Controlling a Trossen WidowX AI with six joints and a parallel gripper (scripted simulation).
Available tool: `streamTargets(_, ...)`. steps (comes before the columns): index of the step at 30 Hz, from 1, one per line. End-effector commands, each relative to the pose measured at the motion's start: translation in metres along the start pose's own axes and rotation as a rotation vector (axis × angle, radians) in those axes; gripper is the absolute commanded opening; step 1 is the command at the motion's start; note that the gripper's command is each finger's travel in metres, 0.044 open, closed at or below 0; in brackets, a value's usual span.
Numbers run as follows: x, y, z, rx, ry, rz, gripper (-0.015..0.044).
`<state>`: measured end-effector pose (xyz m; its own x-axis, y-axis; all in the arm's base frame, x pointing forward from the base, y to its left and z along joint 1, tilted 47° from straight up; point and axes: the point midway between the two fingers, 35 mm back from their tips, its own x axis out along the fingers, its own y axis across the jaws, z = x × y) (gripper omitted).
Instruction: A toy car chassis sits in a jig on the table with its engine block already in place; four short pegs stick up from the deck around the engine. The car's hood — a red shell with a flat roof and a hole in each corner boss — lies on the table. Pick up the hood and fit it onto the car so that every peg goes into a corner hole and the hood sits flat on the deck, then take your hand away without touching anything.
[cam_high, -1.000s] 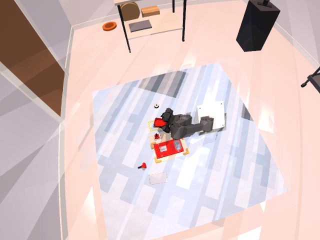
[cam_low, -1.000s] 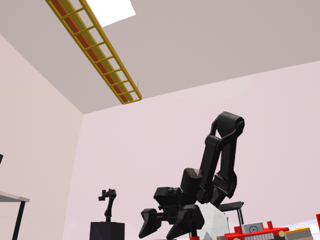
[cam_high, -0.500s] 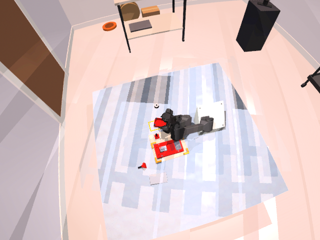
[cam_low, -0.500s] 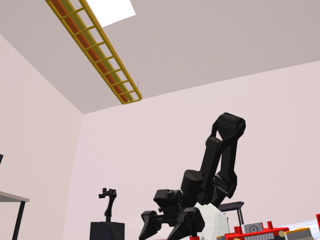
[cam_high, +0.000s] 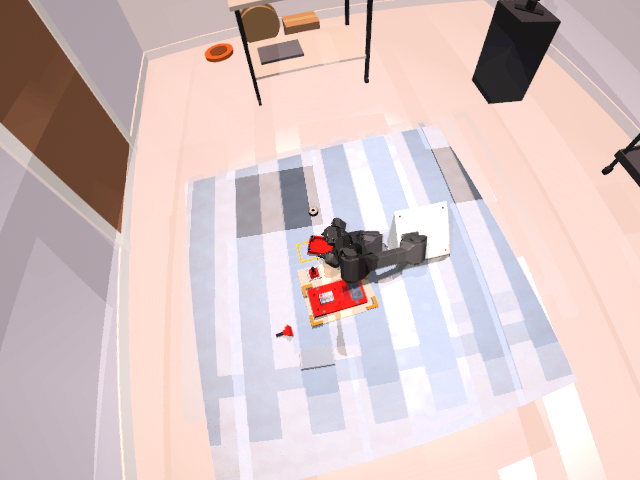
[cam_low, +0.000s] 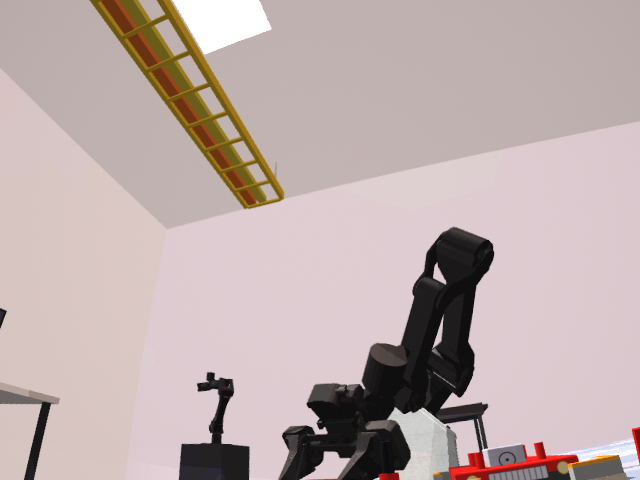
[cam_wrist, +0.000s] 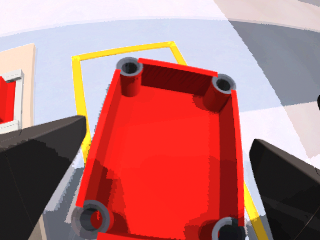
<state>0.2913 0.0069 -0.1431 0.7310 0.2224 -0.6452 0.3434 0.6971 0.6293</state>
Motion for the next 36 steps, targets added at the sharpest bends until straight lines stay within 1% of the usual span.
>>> streamTargets(1, 0.0, 0.0, 0.0, 0.0, 0.0, 0.0, 0.0414)
streamTargets(4, 0.0, 0.0, 0.0, 0.0, 0.0, 0.0, 0.0335)
streamTargets(13, 0.0, 0.0, 0.0, 0.0, 0.0, 0.0, 0.0275)
streamTargets(23, -0.007, -0.001, 0.016, -0.002, 0.001, -0.004, 0.0012)
streamTargets(24, -0.009, -0.001, 0.019, -0.003, 0.001, -0.004, 0.0)
streamTargets(36, -0.026, -0.003, 0.043, -0.004, 0.0, -0.005, 0.0)
